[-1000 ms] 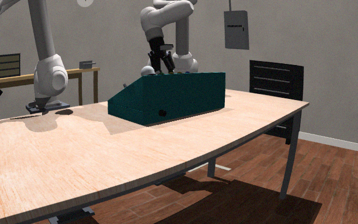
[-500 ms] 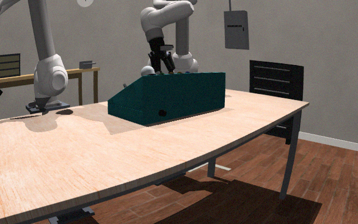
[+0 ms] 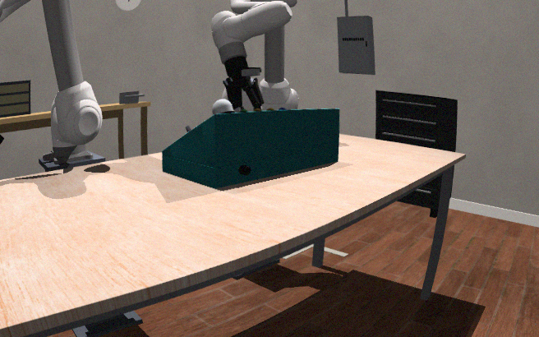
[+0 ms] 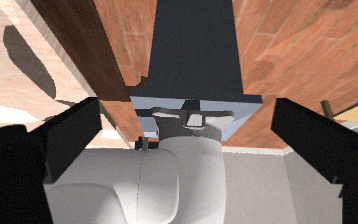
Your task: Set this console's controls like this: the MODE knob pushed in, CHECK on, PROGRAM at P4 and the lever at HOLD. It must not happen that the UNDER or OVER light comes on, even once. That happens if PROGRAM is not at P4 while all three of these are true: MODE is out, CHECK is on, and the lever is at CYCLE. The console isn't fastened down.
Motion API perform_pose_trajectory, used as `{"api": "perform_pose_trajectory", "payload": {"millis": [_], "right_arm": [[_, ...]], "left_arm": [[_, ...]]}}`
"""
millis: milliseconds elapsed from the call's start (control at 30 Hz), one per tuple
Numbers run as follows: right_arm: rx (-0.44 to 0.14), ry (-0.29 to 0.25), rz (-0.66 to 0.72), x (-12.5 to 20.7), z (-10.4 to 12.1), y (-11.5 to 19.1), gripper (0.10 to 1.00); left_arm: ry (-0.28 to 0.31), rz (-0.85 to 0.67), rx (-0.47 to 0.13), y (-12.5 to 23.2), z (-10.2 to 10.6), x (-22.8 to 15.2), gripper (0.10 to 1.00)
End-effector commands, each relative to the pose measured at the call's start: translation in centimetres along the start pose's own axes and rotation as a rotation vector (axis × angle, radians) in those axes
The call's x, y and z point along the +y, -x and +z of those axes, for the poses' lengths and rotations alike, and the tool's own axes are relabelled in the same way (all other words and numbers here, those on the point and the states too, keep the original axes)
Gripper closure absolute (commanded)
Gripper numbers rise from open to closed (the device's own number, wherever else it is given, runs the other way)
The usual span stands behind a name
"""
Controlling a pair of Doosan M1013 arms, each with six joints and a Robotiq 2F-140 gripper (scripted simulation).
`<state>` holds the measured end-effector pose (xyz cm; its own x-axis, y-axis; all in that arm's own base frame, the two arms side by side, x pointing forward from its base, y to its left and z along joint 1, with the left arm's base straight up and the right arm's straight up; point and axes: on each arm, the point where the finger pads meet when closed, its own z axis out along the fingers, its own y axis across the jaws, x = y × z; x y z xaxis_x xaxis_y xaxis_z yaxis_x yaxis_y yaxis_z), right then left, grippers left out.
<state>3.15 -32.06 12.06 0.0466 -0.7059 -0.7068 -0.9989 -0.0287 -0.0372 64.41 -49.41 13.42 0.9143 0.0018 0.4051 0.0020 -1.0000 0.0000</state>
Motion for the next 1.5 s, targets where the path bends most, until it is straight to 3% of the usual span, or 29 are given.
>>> {"api": "perform_pose_trajectory", "payload": {"millis": [0,733,767,1467], "right_arm": [[0.001,0.000,0.000,-0.01,-0.05,0.00,0.098],[0.001,0.000,0.000,-0.01,-0.05,0.00,0.098],[0.001,0.000,0.000,-0.01,-0.05,0.00,0.098],[0.001,0.000,0.000,-0.01,-0.05,0.00,0.098]], "left_arm": [[0.001,0.000,0.002,-0.10,-0.10,0.03,0.601],[0.001,0.000,0.002,-0.09,-0.11,0.03,0.601],[0.001,0.000,0.002,-0.09,-0.11,0.03,0.999],[0.001,0.000,0.002,-0.09,-0.11,0.03,0.999]]}}
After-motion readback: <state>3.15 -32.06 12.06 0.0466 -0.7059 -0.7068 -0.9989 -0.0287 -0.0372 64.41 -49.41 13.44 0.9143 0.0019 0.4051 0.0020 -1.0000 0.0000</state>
